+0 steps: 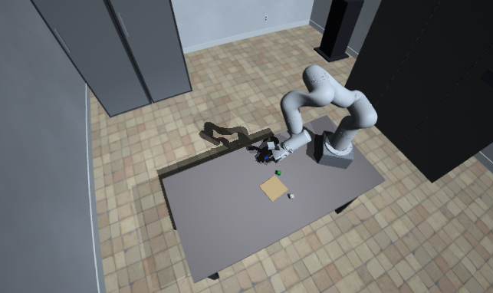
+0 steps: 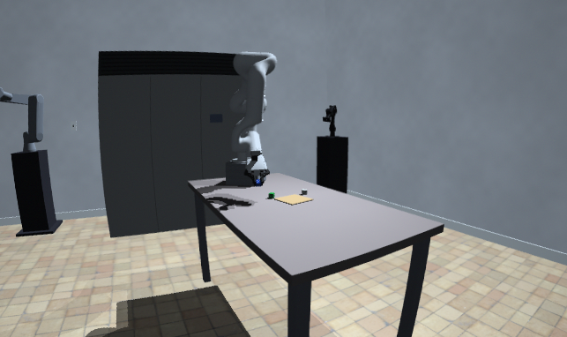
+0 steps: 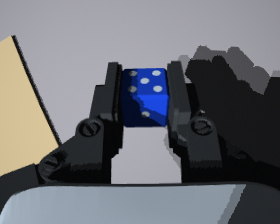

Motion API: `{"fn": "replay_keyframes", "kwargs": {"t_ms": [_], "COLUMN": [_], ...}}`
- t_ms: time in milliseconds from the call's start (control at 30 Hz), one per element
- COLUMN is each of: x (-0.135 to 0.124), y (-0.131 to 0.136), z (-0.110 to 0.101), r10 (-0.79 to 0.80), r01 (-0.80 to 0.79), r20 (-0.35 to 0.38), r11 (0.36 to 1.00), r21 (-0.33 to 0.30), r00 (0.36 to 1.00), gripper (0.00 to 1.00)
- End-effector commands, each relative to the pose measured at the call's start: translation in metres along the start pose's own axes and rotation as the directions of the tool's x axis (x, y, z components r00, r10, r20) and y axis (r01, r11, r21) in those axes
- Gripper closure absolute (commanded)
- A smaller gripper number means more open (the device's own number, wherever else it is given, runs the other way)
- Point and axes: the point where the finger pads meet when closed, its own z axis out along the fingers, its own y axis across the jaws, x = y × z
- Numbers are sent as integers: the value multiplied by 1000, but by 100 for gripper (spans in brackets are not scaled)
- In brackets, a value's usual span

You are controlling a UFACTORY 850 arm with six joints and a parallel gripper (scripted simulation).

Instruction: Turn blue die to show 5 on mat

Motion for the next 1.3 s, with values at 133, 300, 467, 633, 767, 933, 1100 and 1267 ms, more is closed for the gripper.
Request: {"fn": "replay_keyframes", "kwargs": {"t_ms": [133, 300, 467, 633, 767, 933, 1100, 1267], "x": [-14, -28, -40, -47, -49, -50, -50, -50], "y": [0, 0, 0, 0, 0, 0, 0, 0], "z": [12, 24, 35, 40, 42, 43, 43, 43], "r10": [0, 0, 0, 0, 0, 0, 0, 0], "r01": [0, 0, 0, 0, 0, 0, 0, 0], "r20": [-3, -3, -3, -3, -3, -3, -3, -3], "r11": [1000, 1000, 1000, 1000, 1000, 1000, 1000, 1000], "r21": [0, 0, 0, 0, 0, 0, 0, 0], "r00": [1000, 1000, 1000, 1000, 1000, 1000, 1000, 1000], "gripper": [79, 79, 79, 79, 79, 79, 79, 79]}}
